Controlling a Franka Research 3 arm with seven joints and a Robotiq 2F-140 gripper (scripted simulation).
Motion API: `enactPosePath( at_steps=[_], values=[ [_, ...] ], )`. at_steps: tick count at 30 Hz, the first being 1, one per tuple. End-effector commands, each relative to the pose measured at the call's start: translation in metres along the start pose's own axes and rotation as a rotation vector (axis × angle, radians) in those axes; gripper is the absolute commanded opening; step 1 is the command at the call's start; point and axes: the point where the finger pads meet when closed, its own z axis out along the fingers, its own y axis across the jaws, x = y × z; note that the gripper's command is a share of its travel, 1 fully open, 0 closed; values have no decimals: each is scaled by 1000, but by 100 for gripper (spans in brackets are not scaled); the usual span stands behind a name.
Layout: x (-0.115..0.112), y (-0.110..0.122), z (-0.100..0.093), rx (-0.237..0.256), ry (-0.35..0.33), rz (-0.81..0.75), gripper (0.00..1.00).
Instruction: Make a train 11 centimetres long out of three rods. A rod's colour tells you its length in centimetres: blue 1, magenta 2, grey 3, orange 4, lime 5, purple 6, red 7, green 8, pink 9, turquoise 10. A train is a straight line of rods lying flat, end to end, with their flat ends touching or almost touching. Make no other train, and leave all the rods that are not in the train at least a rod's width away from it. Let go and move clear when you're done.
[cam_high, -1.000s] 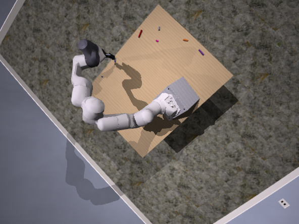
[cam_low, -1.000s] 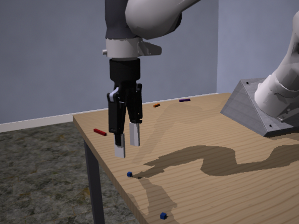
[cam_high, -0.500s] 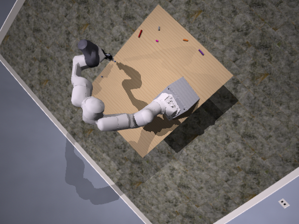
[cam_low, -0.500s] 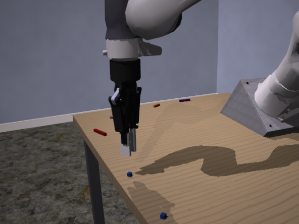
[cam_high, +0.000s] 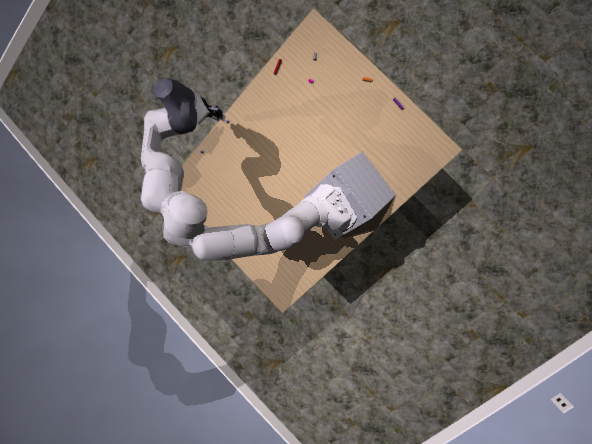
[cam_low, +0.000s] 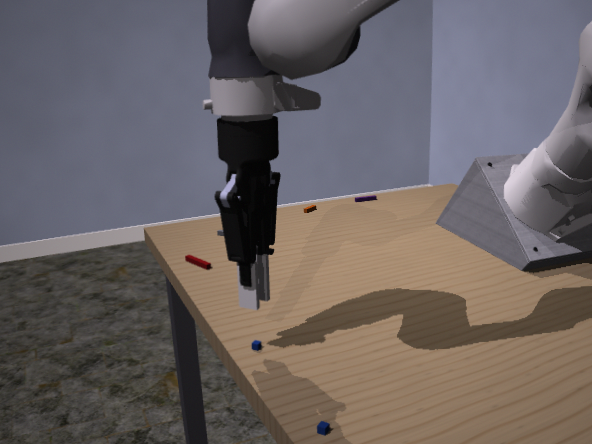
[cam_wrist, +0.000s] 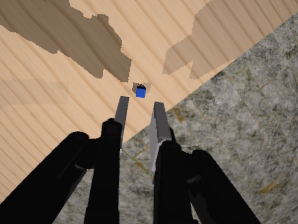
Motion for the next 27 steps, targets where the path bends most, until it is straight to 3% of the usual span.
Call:
enactPosePath(
  at_steps=[1, 15, 27],
  values=[
    [0, 0, 0, 2, 3, -6, 23],
    [0, 0, 7, 1, 3, -7, 23],
    [0, 0, 24, 2, 3, -7, 23]
  ],
)
